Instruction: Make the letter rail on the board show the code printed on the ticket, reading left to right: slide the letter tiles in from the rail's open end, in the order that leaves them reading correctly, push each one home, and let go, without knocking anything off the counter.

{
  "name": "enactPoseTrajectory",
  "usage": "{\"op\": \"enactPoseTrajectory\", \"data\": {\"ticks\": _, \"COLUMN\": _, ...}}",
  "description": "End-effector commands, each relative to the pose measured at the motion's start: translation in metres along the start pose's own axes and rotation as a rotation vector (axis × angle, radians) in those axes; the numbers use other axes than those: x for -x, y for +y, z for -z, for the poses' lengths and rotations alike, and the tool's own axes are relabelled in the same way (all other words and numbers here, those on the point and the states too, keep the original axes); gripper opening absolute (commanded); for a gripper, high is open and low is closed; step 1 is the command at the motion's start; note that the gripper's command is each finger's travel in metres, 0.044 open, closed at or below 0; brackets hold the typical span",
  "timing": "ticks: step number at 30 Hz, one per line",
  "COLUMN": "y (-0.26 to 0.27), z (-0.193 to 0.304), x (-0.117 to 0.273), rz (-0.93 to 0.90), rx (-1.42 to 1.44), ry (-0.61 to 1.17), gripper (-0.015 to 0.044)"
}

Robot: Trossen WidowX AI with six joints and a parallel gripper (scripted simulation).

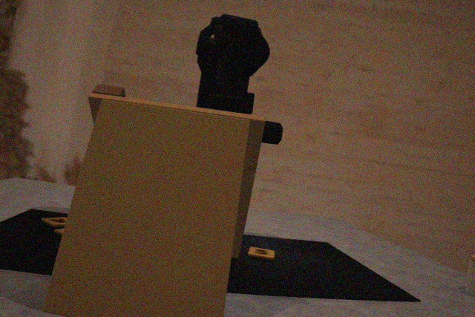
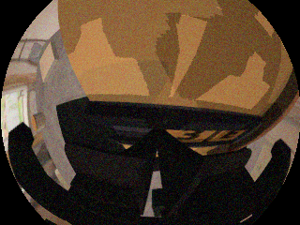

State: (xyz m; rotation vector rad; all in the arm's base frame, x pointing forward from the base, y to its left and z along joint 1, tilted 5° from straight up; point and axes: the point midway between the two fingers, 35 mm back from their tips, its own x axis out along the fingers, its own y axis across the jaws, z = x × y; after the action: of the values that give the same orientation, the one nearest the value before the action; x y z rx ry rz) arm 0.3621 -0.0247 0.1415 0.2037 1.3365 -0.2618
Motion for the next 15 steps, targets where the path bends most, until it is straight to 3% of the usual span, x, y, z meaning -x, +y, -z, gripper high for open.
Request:
{"op": "enactPoseTrajectory", "data": {"ticks": 1, "y": -0.0017, "z": 0.0014, "x": 0.0005, "rz": -0.006, "rx": 0.004, "ry": 0.0, "gripper": 0.0}}
{"op": "enactPoseTrajectory", "data": {"ticks": 15, "y": -0.0066, "z": 0.0017, "x": 0.0, "rz": -0.005, "rx": 0.004, "ry": 0.0, "gripper": 0.0}}
